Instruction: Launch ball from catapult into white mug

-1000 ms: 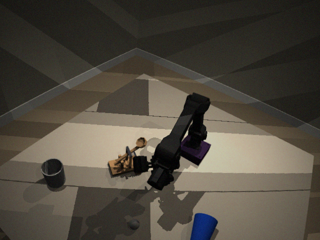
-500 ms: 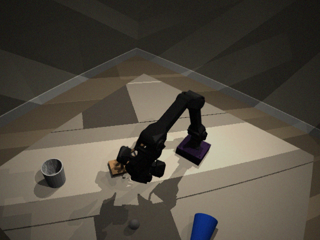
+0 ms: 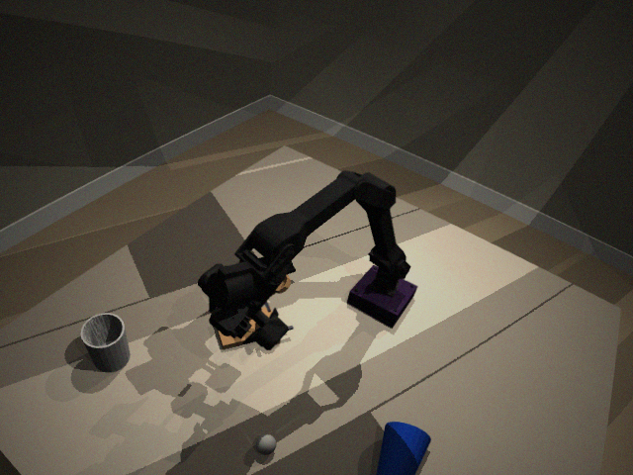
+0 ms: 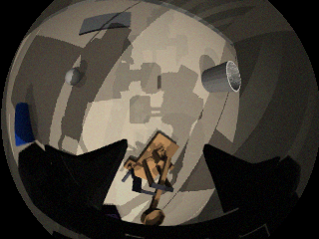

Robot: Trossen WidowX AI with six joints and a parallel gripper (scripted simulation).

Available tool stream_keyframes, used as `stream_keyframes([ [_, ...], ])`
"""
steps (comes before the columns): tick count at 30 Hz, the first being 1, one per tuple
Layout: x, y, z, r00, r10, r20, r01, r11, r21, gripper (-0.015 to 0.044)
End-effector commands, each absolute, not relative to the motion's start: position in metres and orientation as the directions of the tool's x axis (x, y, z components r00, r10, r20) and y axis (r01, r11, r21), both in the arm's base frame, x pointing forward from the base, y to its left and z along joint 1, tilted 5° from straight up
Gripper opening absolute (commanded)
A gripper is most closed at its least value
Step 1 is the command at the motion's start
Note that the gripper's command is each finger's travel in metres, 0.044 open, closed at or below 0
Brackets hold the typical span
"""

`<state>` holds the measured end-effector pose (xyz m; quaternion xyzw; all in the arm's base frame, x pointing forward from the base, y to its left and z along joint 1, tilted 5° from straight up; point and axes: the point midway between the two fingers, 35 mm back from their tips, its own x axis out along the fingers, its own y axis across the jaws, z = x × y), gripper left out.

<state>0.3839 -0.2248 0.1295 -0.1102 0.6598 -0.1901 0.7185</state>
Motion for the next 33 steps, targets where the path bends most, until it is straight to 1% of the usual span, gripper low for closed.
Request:
stream_keyframes([
  [1,0.392,-0.244,0.142,0.128,-0.428,-0.895,0.243,0.888,-0.39,0.044],
  [11,0.406,-0.295,0.176,0.287,-0.464,-0.838,0.5,0.819,-0.283,0.044],
  [20,0.406,-0.341,0.213,0.412,-0.522,-0.747,0.668,0.73,-0.142,0.044],
  [26,0.4,-0.365,0.238,0.473,-0.562,-0.679,0.736,0.676,-0.047,0.044],
  [33,0.399,-0.366,0.238,0.474,-0.563,-0.676,0.737,0.674,-0.044,0.044],
])
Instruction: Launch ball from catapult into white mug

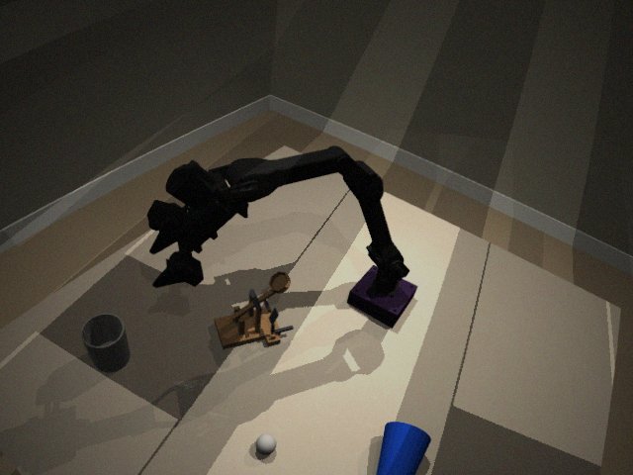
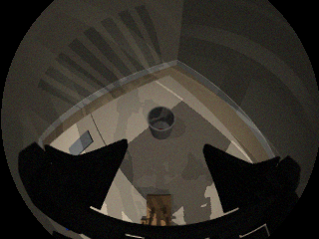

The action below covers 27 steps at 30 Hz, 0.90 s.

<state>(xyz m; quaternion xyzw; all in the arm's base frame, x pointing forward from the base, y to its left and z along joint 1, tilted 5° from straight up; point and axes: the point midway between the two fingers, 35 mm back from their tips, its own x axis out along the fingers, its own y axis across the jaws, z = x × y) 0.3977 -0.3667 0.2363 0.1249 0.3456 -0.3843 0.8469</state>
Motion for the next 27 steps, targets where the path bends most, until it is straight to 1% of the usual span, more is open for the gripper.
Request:
stream_keyframes([
  [1,0.3993,-0.3661,0.2384,0.474,-0.563,-0.676,0.737,0.674,-0.044,0.044],
  [27,0.3988,-0.3661,0.2374,0.47,-0.564,-0.679,0.737,0.674,-0.05,0.044],
])
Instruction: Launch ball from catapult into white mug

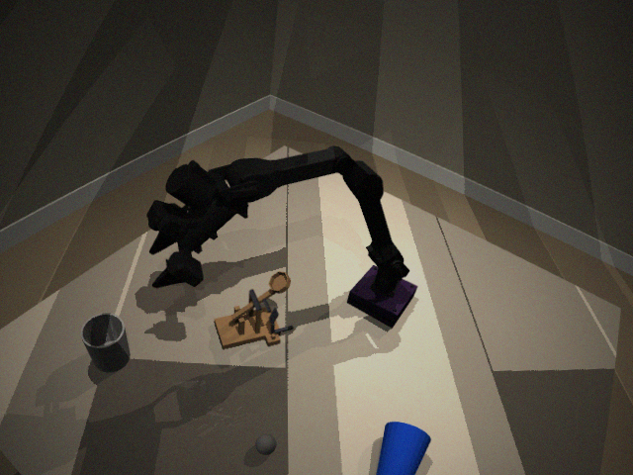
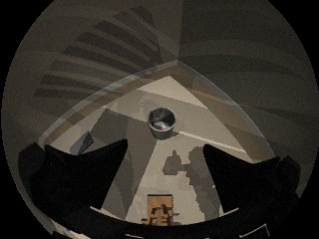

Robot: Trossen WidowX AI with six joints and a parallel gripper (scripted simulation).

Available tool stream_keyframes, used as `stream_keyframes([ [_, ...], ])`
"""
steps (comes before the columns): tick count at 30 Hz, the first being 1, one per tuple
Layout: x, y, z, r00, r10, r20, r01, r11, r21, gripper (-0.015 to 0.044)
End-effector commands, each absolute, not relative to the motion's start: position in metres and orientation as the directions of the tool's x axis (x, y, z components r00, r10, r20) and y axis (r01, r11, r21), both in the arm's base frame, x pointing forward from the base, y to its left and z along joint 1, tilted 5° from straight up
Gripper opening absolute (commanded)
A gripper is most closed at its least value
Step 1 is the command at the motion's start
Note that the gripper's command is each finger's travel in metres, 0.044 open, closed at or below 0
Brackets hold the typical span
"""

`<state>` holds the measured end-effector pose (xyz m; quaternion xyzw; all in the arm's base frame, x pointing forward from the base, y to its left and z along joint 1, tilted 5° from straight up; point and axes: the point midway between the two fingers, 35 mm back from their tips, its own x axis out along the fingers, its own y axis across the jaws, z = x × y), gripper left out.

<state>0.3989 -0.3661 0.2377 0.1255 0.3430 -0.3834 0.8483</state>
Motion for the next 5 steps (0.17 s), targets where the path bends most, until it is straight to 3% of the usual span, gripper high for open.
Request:
stream_keyframes([
  [1,0.3988,-0.3661,0.2374,0.47,-0.564,-0.679,0.737,0.674,-0.05,0.044],
  [5,0.3988,-0.3661,0.2374,0.47,-0.564,-0.679,0.737,0.674,-0.05,0.044],
])
